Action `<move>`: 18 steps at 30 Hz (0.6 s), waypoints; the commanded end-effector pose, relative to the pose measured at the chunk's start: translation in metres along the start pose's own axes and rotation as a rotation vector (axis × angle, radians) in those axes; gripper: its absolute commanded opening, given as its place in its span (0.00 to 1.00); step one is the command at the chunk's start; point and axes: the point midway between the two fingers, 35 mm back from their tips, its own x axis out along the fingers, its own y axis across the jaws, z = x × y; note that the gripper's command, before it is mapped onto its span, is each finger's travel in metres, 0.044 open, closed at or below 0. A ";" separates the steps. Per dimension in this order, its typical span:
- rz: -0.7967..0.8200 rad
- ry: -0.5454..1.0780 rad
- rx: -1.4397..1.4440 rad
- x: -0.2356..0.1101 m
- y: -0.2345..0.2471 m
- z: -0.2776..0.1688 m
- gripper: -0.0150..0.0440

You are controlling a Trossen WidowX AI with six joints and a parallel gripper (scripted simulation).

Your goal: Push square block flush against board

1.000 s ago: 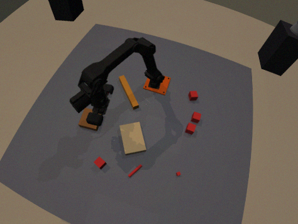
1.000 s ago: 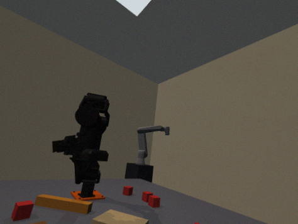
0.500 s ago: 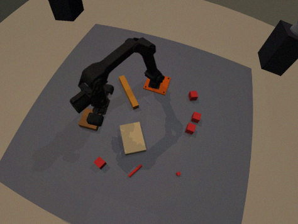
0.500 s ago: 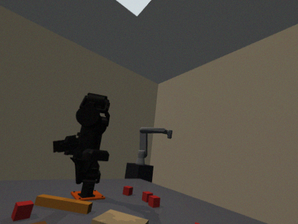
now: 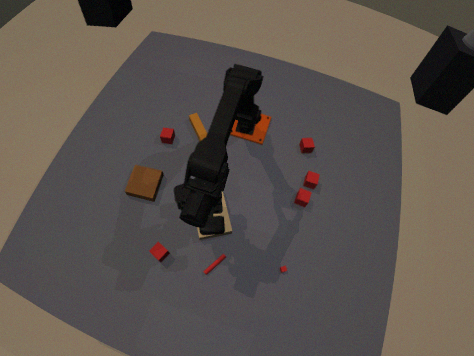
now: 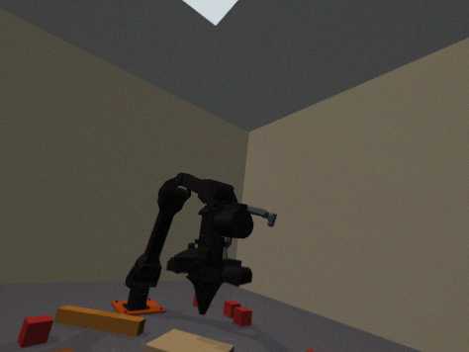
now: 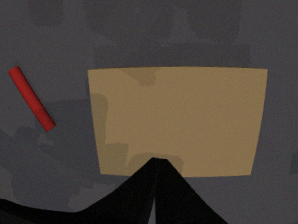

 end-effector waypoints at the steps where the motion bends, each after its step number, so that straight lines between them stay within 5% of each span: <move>1: -0.005 -0.003 -0.108 0.022 0.022 -0.063 0.25; 9: -0.001 -0.004 -0.145 0.031 0.027 -0.084 0.25; 13: -0.001 -0.004 -0.145 0.080 0.027 -0.084 0.25; 18: -0.001 -0.004 -0.145 0.083 0.027 -0.084 0.25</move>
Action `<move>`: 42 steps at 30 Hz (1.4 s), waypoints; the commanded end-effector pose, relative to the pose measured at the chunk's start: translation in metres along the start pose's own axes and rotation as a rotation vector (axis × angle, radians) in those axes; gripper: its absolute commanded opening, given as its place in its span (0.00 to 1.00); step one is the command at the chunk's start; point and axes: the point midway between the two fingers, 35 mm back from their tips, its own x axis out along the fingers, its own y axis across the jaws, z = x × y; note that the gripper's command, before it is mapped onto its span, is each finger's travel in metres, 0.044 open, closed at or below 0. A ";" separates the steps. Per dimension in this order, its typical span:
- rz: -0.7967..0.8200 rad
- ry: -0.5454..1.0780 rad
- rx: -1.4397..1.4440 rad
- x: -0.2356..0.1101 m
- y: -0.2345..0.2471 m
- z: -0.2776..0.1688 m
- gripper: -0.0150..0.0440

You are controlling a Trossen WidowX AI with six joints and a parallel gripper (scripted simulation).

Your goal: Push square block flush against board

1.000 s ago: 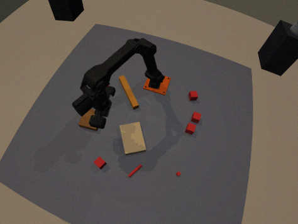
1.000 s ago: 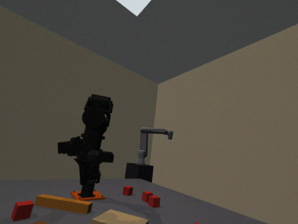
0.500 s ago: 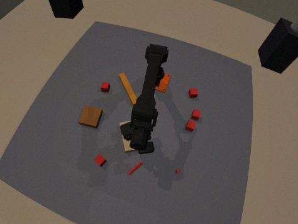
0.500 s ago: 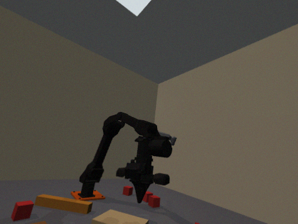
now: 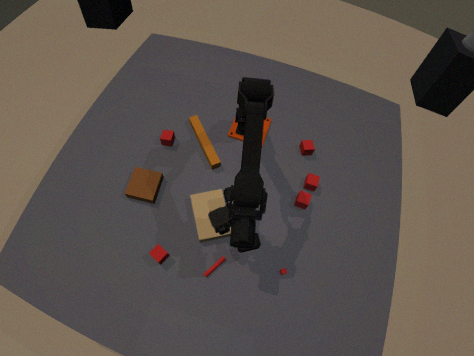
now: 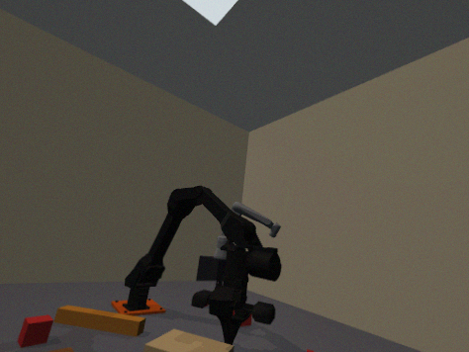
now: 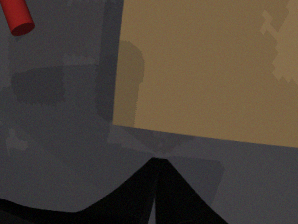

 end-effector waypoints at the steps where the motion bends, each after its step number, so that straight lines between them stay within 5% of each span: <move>1: 0.004 -0.006 0.002 0.007 0.000 0.000 0.25; 42: 0.004 -0.011 0.002 0.006 0.001 0.063 0.25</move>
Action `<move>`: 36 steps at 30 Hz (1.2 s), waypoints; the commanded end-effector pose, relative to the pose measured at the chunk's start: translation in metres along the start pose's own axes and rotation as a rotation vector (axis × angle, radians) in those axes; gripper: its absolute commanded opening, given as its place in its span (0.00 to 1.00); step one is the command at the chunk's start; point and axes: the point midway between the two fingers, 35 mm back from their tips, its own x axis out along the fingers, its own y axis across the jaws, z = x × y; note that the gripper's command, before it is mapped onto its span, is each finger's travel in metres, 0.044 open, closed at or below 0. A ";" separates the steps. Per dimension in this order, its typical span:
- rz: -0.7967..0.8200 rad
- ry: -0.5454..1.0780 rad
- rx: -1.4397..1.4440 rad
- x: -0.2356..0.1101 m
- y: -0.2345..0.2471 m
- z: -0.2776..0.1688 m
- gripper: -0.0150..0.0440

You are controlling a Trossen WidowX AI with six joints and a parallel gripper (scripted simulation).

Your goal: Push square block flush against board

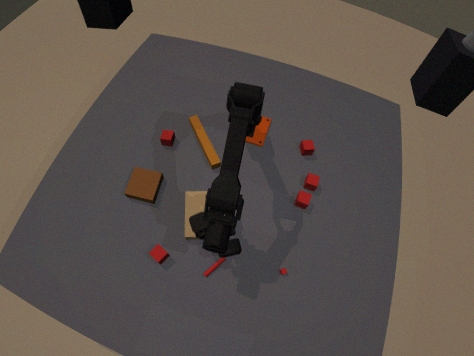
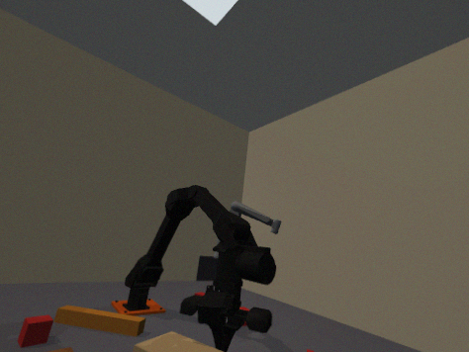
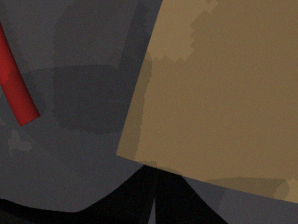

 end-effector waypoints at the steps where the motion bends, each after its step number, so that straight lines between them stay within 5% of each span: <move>1: -0.008 -0.005 0.002 0.002 -0.002 0.010 0.25; 36: -0.009 -0.008 0.002 0.001 -0.010 0.051 0.25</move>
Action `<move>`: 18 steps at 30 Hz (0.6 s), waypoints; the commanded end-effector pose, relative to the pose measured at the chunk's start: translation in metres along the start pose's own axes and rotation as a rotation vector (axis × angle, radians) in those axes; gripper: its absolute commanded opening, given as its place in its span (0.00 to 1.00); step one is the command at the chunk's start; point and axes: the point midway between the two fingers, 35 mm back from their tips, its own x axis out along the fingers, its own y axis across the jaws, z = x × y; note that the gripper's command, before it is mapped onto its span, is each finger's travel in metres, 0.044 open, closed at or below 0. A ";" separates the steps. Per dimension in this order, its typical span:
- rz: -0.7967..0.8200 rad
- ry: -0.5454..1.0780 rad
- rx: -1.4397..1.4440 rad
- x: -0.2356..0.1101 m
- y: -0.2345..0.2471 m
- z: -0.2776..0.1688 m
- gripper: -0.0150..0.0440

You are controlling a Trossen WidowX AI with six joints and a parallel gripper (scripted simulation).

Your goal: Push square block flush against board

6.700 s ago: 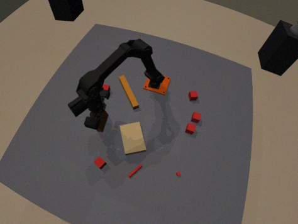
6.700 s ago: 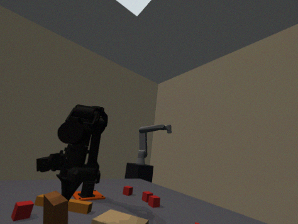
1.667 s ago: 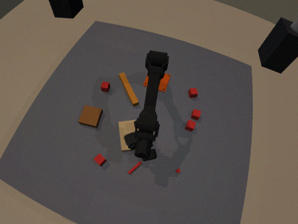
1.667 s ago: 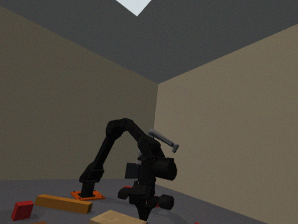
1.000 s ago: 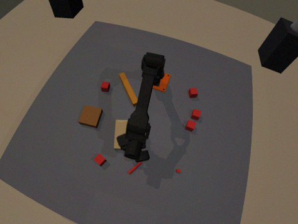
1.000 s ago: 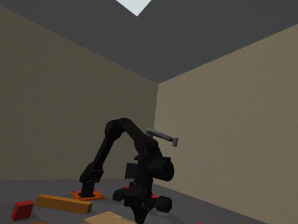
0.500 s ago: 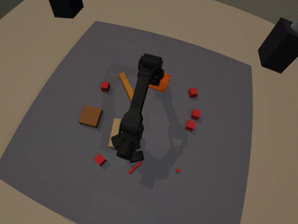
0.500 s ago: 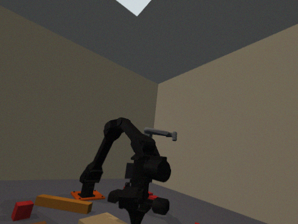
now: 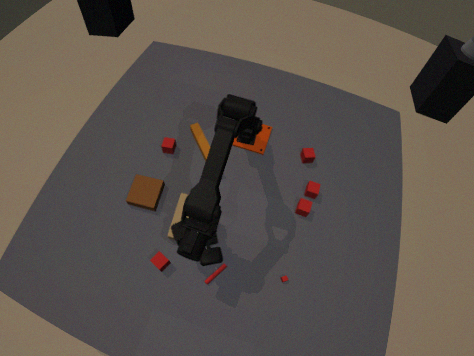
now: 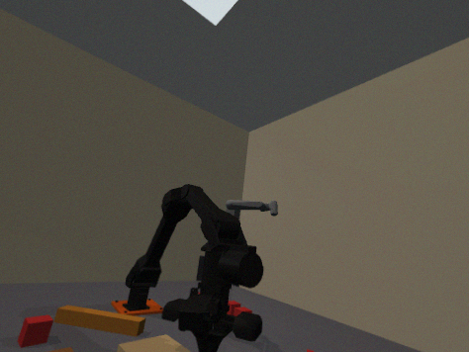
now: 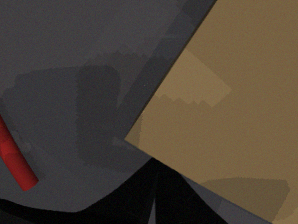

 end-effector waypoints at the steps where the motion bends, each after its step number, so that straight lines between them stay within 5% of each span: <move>1: -0.007 -0.001 -0.001 0.002 -0.001 -0.003 0.25; 18: -0.007 0.001 -0.001 0.002 0.001 -0.031 0.25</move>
